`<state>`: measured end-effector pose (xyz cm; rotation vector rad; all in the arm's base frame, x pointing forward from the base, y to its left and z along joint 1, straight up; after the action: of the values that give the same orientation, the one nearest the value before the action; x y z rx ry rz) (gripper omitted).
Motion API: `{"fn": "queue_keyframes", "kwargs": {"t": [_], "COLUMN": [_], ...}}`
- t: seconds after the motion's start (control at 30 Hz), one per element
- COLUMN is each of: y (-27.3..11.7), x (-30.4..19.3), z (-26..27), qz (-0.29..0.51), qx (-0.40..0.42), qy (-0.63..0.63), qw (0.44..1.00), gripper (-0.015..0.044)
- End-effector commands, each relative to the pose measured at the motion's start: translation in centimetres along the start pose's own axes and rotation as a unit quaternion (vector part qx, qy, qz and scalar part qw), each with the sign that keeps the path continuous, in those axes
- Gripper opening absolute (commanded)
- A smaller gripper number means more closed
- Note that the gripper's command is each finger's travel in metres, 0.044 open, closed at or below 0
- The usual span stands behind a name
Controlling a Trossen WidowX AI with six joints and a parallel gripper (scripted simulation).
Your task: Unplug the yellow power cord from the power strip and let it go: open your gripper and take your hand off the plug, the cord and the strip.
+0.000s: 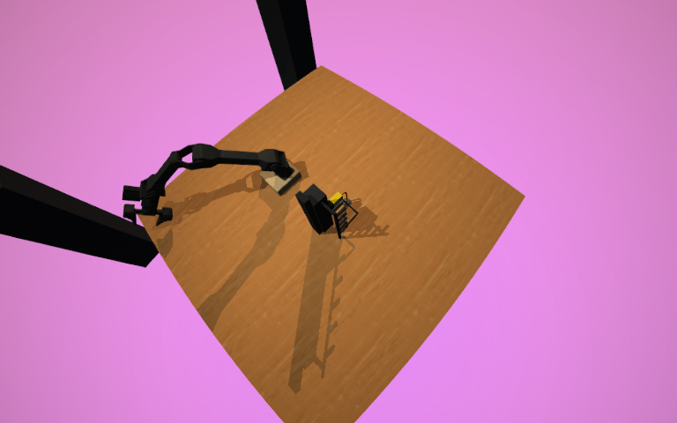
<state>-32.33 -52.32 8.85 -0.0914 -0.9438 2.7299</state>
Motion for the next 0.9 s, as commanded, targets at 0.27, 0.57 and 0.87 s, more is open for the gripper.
{"fn": "queue_keyframes", "kwargs": {"t": [0.27, 0.57, 0.87], "y": [-0.3, -2.7, -7.7], "x": [-8.2, -20.7, -33.9], "z": [2.1, 3.8, 3.5], "qz": [0.048, 0.12, 0.196], "qx": [0.001, 0.013, 0.042], "qy": [-0.094, -0.239, -0.394], "qw": [0.994, 0.964, 0.897], "gripper": [0.0164, 0.016, 0.016]}}
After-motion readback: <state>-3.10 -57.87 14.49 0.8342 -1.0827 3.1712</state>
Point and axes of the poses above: the point midway between the two fingers, 35 mm back from their tips, its own y axis out along the fingers, its own z axis across the jaws, x = y × z, the point moved 4 cm from there along -y, back along the fingers, and after that the axes turned 14 degrees about -y, right-handed, at the moved point
